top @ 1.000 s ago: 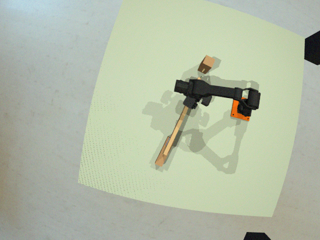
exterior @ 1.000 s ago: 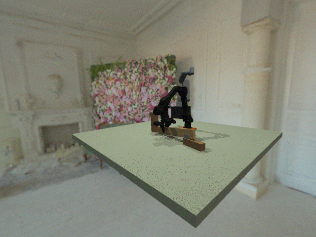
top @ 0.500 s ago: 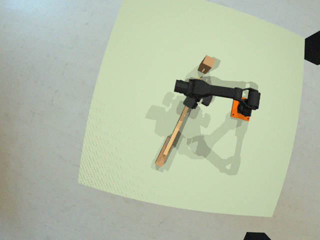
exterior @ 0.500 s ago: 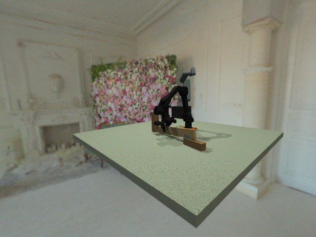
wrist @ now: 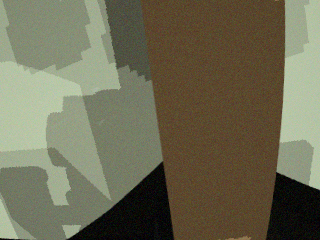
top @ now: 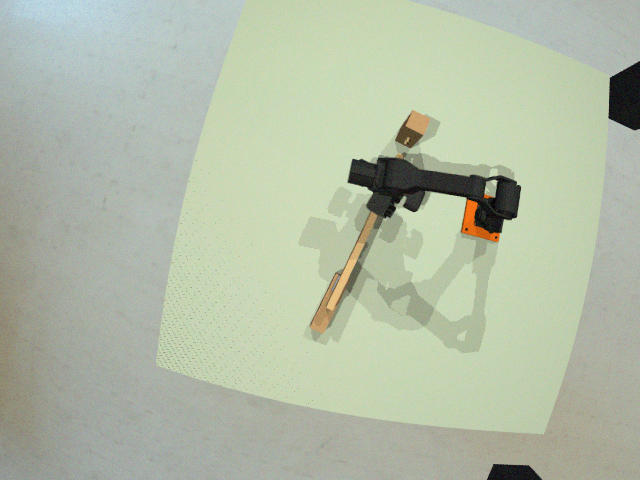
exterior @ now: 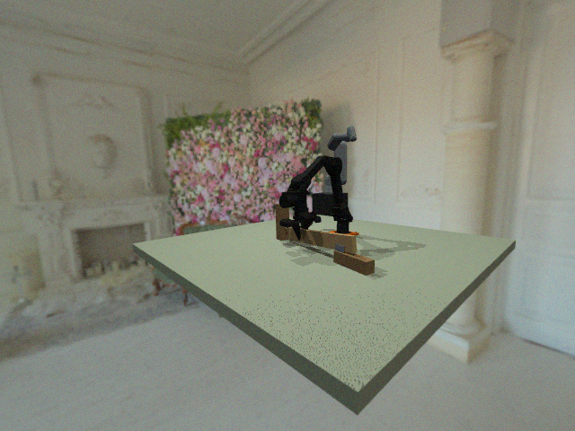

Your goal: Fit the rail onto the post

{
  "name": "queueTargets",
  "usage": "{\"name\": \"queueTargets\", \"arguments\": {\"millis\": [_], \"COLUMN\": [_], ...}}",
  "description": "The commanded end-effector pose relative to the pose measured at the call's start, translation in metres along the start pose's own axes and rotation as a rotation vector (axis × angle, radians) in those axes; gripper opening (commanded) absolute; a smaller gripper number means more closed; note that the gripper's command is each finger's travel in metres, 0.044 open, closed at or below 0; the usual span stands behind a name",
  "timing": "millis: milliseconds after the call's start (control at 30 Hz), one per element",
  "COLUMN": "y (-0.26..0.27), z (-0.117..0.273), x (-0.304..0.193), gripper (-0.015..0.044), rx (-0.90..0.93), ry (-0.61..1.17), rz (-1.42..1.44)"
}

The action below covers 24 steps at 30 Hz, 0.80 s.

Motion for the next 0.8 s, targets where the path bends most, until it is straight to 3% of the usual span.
{"name": "queueTargets", "arguments": {"millis": [0,767], "y": [-0.002,-0.004], "z": [0.008,0.020], "x": [0.001,0.001], "gripper": [0.0000,0.0000], "rx": [-0.017,-0.017], "ry": [-0.013,-0.013], "rz": [0.001,0.001]}}
Point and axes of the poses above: the point midway between the two fingers, 35 mm back from their tips, its own z axis back along the fingers, its own y axis across the jaws, x = y × z, the point moved 4 cm from there along z, back along the fingers, and after that the axes turned 3 degrees about z, right-handed, at the moved point
